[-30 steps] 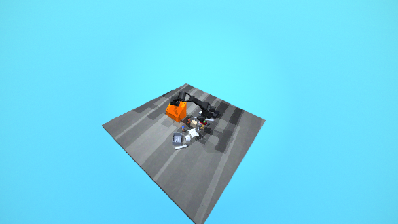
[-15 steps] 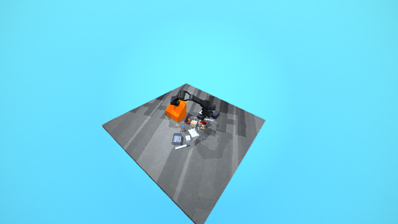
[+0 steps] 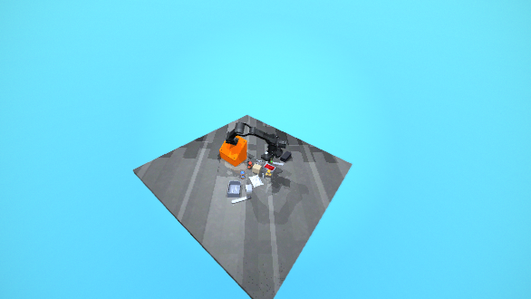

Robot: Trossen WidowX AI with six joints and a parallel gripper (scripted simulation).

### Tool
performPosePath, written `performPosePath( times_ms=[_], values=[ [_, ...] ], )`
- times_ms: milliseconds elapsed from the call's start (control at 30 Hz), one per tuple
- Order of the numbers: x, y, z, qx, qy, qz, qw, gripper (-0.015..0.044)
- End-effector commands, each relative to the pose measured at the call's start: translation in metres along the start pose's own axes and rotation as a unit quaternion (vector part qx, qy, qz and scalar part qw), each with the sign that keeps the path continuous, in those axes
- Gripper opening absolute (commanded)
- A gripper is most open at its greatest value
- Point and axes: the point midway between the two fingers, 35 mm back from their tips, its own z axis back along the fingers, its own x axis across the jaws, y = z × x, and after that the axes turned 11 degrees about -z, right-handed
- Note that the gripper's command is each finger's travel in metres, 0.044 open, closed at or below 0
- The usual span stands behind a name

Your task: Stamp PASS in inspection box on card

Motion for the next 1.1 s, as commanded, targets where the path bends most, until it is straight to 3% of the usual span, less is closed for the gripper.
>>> performPosePath(
  times_ms=[0,900,1067],
  values=[
    [0.0,-0.001,0.007,0.0,-0.003,-0.004,1.0,0.0],
    [-0.177,-0.046,0.011,-0.004,0.0,-0.152,0.988,0.0],
    [-0.182,-0.045,0.011,-0.004,0.001,-0.155,0.988,0.0]
  ],
)
